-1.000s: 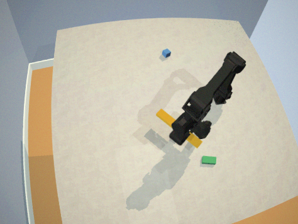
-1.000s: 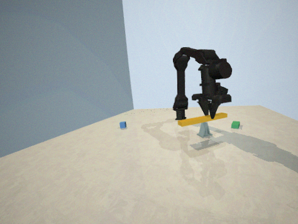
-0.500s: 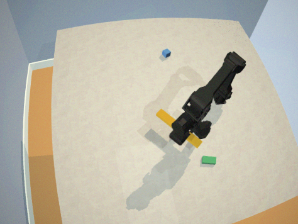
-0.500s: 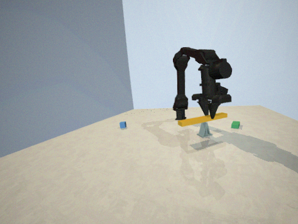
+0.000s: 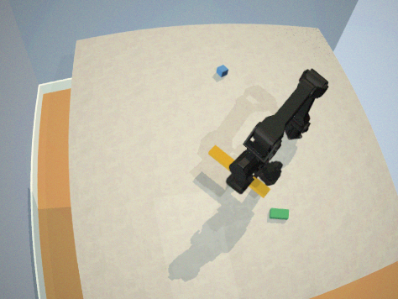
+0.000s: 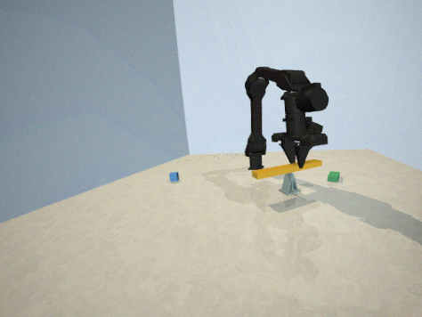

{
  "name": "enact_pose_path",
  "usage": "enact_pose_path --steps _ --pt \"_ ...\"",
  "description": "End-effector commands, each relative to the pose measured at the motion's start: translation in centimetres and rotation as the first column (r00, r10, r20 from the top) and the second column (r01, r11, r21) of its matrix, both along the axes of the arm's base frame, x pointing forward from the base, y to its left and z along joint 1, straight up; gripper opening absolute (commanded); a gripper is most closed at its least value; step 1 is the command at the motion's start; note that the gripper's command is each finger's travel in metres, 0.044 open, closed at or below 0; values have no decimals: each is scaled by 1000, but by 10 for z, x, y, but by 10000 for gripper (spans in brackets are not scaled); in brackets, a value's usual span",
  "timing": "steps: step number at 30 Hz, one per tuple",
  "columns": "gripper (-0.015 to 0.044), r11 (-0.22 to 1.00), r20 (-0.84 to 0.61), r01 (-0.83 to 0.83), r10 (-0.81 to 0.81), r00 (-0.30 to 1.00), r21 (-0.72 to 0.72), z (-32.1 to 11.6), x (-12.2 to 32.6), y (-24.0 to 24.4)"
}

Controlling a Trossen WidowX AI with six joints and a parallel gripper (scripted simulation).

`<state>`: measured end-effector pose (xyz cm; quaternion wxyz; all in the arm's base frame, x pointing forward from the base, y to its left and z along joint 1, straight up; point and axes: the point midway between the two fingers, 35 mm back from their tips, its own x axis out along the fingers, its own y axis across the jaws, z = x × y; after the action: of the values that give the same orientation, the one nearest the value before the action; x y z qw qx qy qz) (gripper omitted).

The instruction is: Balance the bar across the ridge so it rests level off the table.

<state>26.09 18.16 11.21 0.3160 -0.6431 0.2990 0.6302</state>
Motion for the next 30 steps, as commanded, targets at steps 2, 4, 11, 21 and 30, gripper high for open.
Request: enact_pose_path --steps 2,4,11,21,30 --pt "0 1000 0 0 0 1000 0 0 0 0" --pt "0 1000 0 0 0 1000 0 0 0 0" --pt "0 1000 0 0 0 1000 0 0 0 0" --pt "131 1000 0 0 0 1000 0 0 0 0" --pt "167 1000 0 0 0 1000 0 0 0 0"
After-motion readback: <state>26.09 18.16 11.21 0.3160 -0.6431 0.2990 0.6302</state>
